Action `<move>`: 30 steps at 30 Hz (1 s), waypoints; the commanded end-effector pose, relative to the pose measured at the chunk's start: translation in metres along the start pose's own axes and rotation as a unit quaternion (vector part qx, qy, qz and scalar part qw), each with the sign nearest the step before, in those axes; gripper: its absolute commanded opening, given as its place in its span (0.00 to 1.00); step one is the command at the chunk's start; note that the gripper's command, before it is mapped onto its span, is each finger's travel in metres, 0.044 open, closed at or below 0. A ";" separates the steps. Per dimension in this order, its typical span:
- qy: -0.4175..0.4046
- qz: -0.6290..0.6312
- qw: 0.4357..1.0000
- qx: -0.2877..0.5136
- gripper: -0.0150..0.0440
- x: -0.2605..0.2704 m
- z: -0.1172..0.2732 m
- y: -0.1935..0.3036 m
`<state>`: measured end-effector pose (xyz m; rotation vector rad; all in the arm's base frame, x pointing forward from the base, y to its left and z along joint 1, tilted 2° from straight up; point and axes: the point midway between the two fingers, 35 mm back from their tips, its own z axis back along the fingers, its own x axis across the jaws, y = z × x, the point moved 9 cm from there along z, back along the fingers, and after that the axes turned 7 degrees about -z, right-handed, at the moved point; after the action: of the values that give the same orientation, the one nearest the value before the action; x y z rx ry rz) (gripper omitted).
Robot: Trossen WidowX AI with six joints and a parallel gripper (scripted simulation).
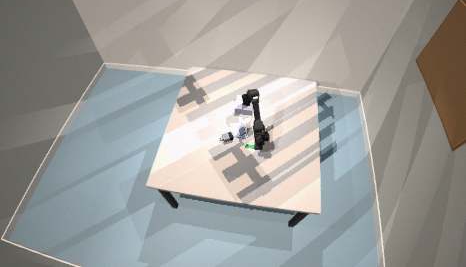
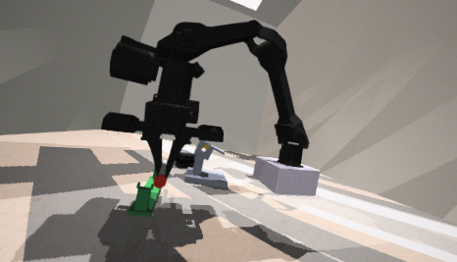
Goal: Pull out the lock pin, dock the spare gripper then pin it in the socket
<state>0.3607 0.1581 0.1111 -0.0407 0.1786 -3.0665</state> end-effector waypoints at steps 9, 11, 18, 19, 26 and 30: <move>-0.001 -0.001 1.000 0.000 0.25 -0.001 0.002 0.002; 0.000 -0.005 1.000 0.000 0.25 -0.003 0.004 0.007; 0.000 -0.019 1.000 0.000 0.25 -0.011 0.014 0.026; 0.000 -0.021 1.000 0.000 0.25 -0.012 0.016 0.029; 0.000 -0.034 0.999 0.000 0.25 -0.018 0.025 0.048; 0.000 -0.036 0.999 0.000 0.25 -0.019 0.026 0.050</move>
<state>0.3810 0.1085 0.1273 -0.0565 0.1761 -3.1396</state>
